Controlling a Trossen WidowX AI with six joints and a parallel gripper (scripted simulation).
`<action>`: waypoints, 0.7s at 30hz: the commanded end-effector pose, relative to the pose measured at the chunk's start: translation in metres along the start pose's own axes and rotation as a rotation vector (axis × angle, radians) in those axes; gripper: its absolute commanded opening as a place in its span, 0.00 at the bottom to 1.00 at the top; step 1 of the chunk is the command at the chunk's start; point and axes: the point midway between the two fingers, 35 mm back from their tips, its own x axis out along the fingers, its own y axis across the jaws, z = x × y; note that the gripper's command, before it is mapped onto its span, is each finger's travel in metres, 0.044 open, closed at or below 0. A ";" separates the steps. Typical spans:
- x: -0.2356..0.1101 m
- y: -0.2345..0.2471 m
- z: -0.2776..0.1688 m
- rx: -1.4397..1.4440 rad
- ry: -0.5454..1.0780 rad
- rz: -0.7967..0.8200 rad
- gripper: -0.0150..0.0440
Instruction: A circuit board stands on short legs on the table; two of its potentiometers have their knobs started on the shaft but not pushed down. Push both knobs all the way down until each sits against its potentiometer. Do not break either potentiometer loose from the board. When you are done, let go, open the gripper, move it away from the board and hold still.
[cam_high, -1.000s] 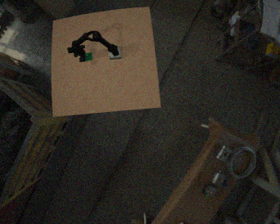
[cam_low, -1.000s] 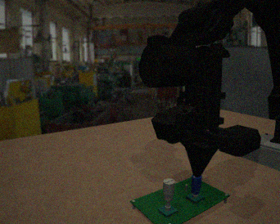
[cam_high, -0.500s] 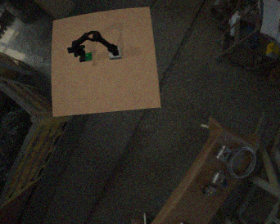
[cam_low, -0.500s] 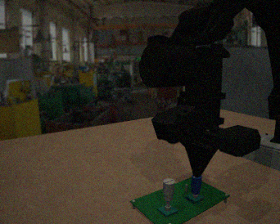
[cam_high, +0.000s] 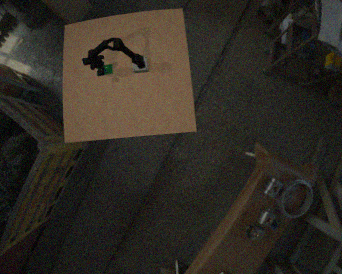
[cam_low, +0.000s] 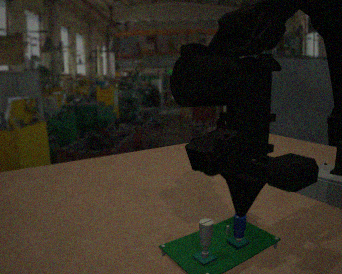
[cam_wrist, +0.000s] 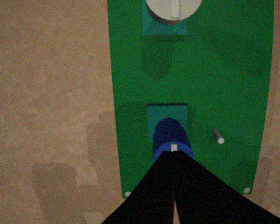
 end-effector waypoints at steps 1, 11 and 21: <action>0.014 -0.001 0.002 0.000 0.010 -0.003 0.25; 0.014 -0.001 0.002 0.000 0.010 -0.003 0.25; 0.016 -0.001 0.002 0.000 0.010 -0.003 0.25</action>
